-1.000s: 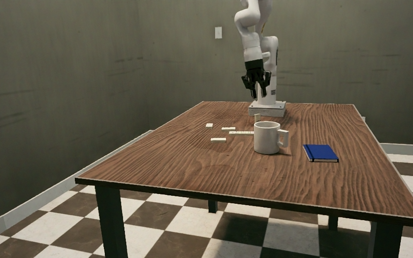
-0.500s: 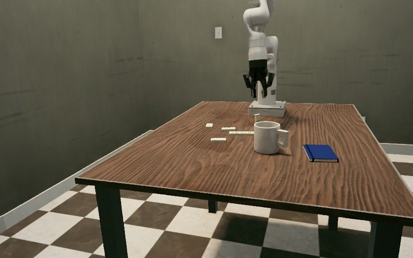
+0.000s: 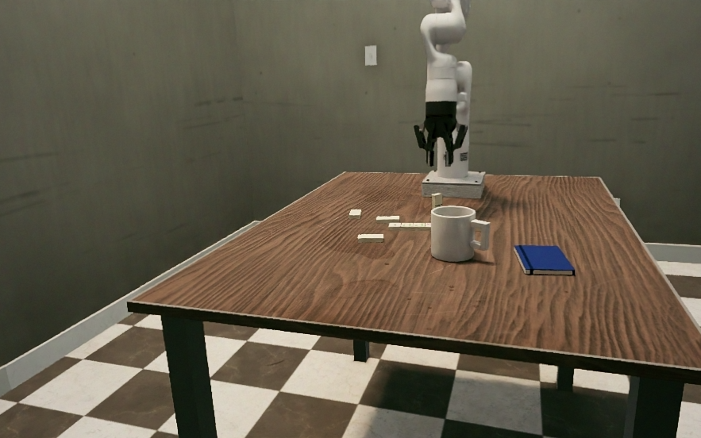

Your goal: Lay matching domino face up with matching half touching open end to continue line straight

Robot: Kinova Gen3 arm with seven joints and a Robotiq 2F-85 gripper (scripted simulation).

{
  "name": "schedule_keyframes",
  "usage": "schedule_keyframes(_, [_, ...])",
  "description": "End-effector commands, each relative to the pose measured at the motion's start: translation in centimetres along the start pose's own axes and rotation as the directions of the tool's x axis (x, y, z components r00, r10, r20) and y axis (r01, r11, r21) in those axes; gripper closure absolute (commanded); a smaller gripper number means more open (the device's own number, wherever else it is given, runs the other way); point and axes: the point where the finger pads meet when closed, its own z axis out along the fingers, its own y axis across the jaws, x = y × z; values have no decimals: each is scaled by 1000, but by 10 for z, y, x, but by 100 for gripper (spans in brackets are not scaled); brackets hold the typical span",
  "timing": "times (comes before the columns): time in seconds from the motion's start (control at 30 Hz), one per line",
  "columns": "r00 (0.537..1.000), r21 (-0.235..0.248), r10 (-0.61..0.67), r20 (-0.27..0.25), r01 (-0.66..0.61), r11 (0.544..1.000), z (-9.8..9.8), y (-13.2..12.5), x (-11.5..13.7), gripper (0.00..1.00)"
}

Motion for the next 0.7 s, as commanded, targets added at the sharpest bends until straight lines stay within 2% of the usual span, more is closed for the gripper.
schedule_keyframes(0.0, [1000,7,-10,7,9,1000,0,0,0,50])
schedule_keyframes(0.67, [999,23,-36,24,35,999,-1,1,-1,50])
